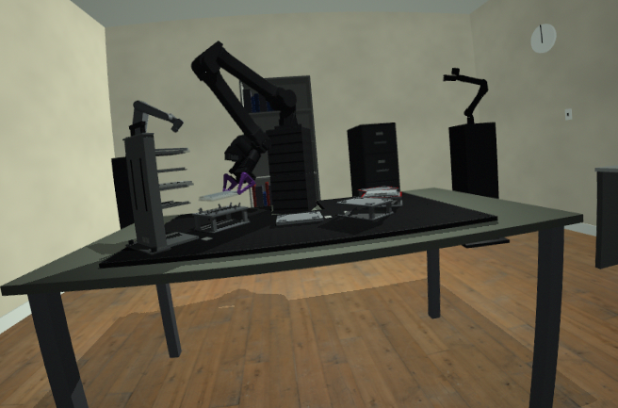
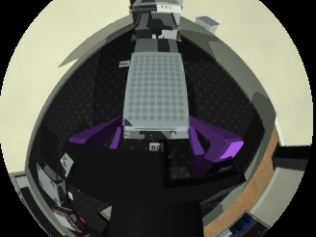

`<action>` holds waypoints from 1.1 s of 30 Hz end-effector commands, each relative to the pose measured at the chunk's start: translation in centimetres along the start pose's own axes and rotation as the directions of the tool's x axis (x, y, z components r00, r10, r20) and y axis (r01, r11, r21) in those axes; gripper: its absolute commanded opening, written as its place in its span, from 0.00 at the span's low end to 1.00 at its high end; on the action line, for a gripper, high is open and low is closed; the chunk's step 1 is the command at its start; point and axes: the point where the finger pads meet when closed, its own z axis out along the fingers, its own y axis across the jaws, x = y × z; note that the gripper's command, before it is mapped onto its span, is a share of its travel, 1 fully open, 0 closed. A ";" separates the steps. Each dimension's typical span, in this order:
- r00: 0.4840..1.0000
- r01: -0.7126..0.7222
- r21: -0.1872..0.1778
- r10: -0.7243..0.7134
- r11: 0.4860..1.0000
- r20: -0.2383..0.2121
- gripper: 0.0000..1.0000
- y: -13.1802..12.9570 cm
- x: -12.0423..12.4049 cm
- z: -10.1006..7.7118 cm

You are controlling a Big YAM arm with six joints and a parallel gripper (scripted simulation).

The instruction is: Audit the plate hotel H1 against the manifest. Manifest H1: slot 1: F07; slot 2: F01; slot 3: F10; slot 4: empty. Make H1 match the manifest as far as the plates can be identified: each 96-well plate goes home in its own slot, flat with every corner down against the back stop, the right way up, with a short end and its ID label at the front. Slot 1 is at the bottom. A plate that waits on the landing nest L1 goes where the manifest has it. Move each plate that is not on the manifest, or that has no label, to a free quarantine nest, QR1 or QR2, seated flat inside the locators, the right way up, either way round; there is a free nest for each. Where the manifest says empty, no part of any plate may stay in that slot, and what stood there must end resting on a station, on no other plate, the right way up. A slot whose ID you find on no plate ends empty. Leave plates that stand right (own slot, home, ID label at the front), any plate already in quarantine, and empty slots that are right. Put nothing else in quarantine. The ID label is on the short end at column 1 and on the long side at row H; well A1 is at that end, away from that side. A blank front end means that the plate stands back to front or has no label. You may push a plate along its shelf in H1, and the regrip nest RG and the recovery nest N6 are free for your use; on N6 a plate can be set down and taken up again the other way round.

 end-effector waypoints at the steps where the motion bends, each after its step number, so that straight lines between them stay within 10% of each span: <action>1: 1.000 0.006 0.003 -0.006 1.000 0.000 0.86 -0.3 -0.7 -1.1; 33: 0.999 0.010 0.007 -0.011 1.000 0.031 0.86 -0.5 -3.2 -2.0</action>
